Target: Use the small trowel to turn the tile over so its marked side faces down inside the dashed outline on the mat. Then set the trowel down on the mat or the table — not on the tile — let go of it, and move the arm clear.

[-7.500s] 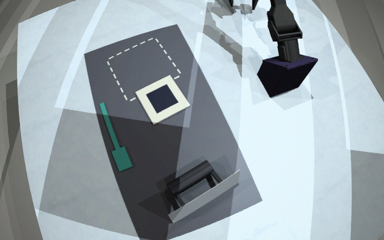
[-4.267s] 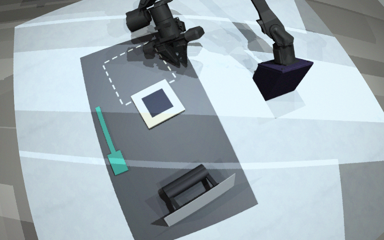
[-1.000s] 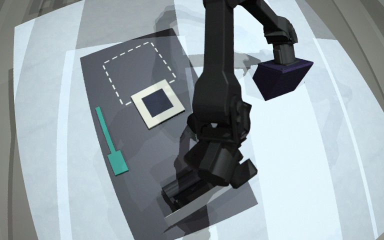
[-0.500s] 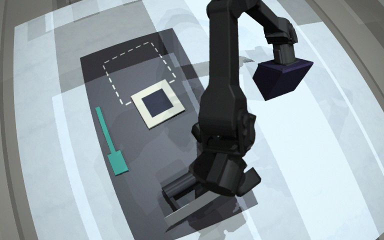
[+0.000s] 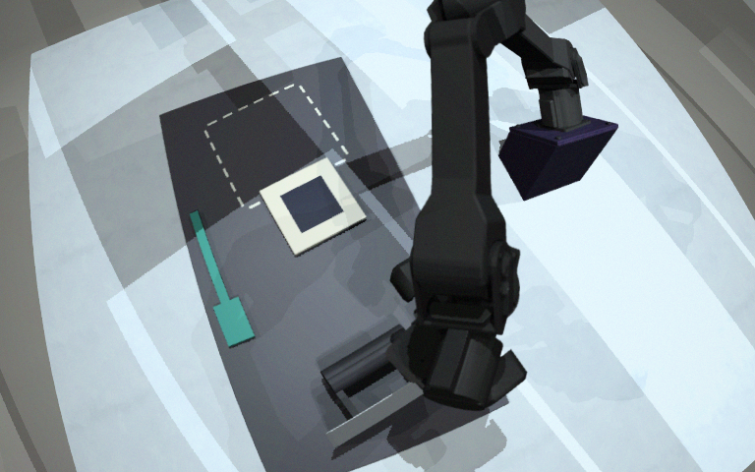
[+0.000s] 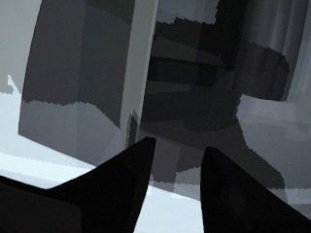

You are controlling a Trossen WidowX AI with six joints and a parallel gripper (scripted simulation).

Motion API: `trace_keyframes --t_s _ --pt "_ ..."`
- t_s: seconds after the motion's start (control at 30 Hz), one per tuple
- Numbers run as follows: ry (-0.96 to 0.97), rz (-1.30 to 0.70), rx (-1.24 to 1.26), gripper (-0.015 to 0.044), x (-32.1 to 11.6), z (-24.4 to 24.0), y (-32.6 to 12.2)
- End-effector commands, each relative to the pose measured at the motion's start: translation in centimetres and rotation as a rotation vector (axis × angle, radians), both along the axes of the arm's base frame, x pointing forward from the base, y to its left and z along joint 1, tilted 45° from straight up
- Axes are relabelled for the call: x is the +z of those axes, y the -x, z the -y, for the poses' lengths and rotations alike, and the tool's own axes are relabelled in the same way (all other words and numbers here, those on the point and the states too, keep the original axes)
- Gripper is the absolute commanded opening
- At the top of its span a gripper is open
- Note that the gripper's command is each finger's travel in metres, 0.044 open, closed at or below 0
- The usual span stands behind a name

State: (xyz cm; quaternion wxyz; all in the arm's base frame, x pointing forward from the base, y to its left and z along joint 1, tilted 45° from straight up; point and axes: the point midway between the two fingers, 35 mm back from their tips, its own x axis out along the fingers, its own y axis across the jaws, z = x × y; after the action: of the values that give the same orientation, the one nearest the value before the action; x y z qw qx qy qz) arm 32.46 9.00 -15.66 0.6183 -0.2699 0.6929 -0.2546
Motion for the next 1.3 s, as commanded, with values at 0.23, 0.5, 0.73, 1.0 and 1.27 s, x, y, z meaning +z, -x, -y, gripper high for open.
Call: trace_keyframes --t_s 0.23,0.5,0.73,1.0,1.27 --pt "0.000 -0.006 -0.007 0.0100 -1.7 -1.2 0.4" --pt "-0.001 -0.006 -0.007 0.0100 -2.6 -2.3 0.5" --pt "-0.002 -0.005 -0.007 0.0100 -3.5 -3.2 0.5" --pt "-0.003 -0.005 -0.007 0.0100 -4.4 -4.2 0.6" --pt "-0.004 -0.005 -0.007 0.0100 -5.5 -5.4 0.7"
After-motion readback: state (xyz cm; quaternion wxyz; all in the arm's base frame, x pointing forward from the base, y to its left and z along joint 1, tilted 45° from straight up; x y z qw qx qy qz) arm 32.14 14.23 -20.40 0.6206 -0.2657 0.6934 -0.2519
